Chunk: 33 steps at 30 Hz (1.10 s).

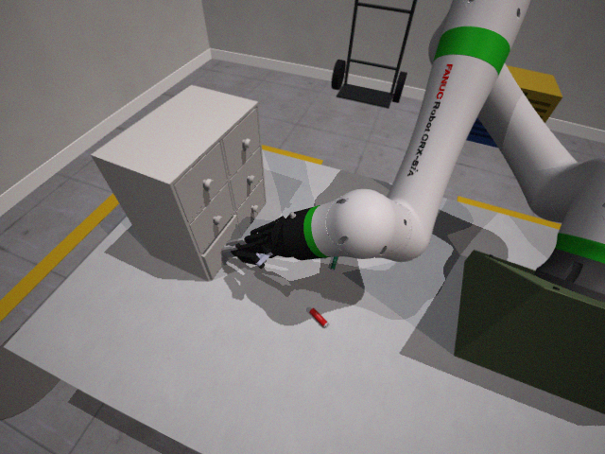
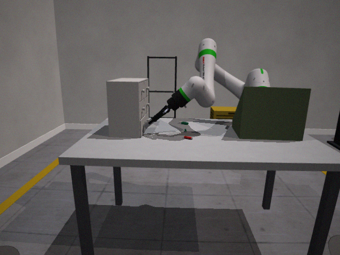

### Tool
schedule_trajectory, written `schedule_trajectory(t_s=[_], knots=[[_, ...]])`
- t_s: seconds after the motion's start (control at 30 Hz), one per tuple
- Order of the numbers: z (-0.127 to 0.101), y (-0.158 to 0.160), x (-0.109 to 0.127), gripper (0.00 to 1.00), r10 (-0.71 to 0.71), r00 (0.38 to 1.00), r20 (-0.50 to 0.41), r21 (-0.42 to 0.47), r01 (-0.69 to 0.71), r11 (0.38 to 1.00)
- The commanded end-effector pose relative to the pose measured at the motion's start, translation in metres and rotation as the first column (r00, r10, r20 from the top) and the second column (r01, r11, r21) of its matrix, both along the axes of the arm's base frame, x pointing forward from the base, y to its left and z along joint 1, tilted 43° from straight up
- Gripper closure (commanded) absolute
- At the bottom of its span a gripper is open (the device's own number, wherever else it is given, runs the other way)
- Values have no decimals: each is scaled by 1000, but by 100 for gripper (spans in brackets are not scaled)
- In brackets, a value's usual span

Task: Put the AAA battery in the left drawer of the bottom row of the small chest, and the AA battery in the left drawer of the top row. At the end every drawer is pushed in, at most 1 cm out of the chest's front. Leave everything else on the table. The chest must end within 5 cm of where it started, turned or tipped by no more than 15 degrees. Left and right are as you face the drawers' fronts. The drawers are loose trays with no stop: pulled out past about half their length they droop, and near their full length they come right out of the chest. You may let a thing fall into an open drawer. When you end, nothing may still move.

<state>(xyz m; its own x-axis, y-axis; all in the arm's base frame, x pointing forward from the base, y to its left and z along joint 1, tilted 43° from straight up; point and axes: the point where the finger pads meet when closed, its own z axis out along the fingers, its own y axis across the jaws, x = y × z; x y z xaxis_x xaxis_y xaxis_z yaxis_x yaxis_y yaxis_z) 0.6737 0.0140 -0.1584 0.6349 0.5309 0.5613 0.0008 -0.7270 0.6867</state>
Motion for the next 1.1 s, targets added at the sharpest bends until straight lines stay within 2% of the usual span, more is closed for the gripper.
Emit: schedule_trajectory(t_s=[0.0,1.07], knots=[[0,0,-2,92,0,1000,0,0,0,1000],[0,0,-41,92,0,1000,0,0,0,1000]])
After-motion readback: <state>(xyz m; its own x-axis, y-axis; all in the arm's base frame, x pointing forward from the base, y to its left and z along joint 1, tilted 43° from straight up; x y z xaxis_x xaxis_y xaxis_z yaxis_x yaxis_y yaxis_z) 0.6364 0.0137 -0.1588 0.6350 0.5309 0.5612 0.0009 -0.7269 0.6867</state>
